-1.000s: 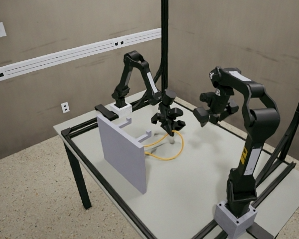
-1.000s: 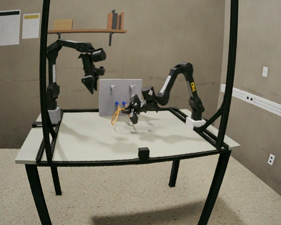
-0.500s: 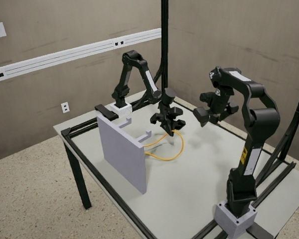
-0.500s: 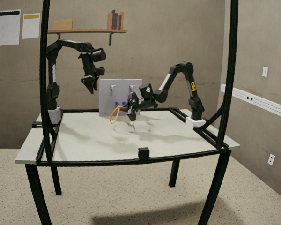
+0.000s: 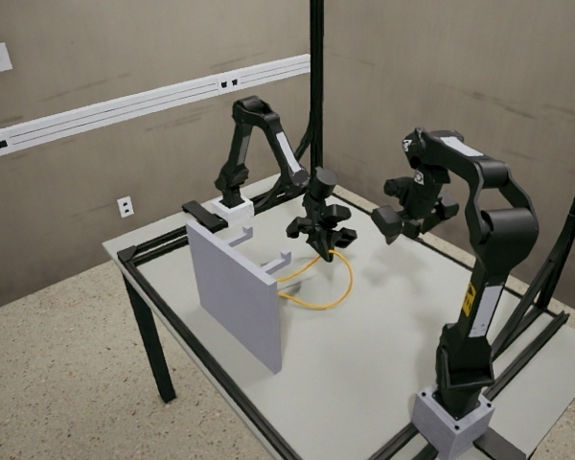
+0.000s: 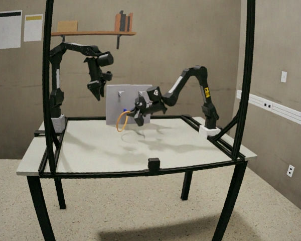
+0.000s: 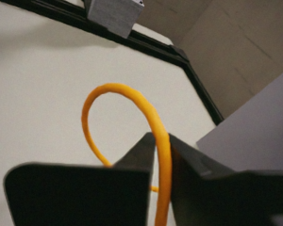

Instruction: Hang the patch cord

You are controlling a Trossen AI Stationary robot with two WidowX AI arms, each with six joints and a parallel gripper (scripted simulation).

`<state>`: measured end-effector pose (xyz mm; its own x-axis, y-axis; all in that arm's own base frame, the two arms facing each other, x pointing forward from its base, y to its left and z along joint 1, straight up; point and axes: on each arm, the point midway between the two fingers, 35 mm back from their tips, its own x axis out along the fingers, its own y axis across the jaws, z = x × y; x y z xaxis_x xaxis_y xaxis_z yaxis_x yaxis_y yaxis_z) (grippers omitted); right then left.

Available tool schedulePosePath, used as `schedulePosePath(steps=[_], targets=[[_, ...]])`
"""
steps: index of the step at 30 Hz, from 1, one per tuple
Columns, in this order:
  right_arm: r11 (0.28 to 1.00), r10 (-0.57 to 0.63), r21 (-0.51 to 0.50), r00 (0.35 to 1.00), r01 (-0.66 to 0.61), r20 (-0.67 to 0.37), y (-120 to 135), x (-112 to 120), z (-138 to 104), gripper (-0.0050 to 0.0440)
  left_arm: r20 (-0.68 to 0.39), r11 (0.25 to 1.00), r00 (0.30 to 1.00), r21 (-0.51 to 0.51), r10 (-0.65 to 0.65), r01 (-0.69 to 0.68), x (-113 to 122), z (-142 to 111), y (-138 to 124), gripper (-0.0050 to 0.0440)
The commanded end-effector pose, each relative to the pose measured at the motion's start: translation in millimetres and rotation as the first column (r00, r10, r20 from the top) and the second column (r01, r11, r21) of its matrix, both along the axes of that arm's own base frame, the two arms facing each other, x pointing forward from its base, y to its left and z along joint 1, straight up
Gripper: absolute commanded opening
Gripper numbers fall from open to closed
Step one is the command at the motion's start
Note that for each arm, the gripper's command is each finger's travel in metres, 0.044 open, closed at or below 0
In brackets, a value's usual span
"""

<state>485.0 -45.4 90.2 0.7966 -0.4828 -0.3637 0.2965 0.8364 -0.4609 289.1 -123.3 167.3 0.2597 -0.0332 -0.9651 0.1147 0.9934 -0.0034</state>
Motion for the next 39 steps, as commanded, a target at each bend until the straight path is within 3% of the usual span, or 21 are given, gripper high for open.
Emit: schedulePosePath(steps=[1, 39], targets=[[1.000, -0.008, 0.023, 0.998, 0.006, 0.061, -4, 8, 28, 0.0025, 0.021, 1.000, 1.000, -0.007, 0.000, 0.000, -1, 7, 0, 0.0440], [0.985, -0.059, 0.164, 0.996, 0.048, 0.062, -36, 15, 61, 0.0025, 0.021, 1.000, 1.000, -0.007, 0.000, 0.000, -1, 7, 0, 0.0440]])
